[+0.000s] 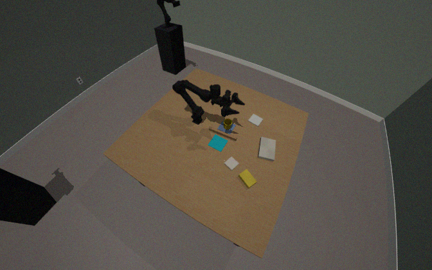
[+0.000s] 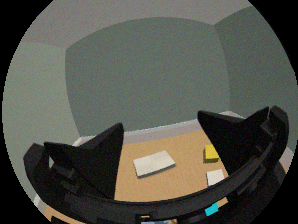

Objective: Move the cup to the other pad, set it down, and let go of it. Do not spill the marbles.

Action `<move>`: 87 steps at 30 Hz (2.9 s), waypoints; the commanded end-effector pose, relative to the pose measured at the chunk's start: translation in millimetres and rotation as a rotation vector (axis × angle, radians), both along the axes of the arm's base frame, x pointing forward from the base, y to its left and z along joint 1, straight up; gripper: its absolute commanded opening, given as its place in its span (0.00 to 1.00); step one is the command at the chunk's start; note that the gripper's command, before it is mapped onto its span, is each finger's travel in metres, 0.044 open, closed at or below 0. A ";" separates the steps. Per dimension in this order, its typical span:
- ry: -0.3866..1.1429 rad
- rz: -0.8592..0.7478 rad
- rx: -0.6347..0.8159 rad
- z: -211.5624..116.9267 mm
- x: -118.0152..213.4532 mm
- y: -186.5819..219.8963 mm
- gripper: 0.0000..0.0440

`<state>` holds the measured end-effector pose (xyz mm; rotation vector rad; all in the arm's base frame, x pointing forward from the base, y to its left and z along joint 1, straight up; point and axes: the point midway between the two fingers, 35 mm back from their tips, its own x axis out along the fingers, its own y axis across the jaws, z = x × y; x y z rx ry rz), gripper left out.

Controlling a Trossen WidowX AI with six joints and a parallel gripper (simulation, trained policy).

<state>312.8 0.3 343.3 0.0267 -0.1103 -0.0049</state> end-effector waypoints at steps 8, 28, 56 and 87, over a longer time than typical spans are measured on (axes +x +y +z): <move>0.041 0.018 0.021 -0.1 -1.9 3.7 0.43; 0.237 0.090 0.197 -1.7 2.7 23.8 0.36; 0.618 0.081 0.563 -13.8 4.1 57.9 0.35; 1.087 -0.207 0.865 -62.7 -14.9 80.5 0.34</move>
